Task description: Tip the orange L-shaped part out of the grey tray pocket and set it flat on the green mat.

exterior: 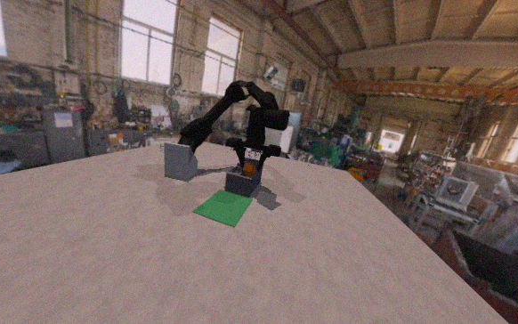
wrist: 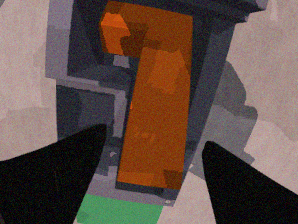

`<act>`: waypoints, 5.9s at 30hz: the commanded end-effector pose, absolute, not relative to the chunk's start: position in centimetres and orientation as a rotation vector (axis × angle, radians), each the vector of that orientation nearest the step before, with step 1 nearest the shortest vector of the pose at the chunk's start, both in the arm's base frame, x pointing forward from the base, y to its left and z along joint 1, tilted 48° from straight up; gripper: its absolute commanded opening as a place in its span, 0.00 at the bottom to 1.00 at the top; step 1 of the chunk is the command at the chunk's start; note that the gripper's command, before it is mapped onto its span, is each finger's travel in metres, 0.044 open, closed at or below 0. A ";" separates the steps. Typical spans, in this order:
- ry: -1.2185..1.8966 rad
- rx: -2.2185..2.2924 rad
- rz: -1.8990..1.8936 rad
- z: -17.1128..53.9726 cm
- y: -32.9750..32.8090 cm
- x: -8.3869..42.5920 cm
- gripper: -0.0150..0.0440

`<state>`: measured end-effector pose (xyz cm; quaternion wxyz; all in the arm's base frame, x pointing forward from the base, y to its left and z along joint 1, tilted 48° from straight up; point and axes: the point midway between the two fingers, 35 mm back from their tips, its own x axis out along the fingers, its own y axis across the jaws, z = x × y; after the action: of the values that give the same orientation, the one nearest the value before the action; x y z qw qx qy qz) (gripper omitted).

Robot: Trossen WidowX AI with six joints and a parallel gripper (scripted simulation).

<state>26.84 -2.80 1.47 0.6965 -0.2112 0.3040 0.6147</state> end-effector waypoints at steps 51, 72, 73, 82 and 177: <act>0.682 -0.459 1.371 3.7 -5.2 26.5 0.25; 0.684 -0.458 1.371 5.8 -7.6 26.3 0.25; 0.684 -0.458 1.371 5.9 -7.7 26.3 0.25; 0.684 -0.458 1.371 6.9 -8.7 26.2 0.25; 0.689 -0.467 1.368 -9.2 -15.1 22.2 0.25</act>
<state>22.26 -15.74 -8.67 0.6944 -0.2160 0.3090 0.6129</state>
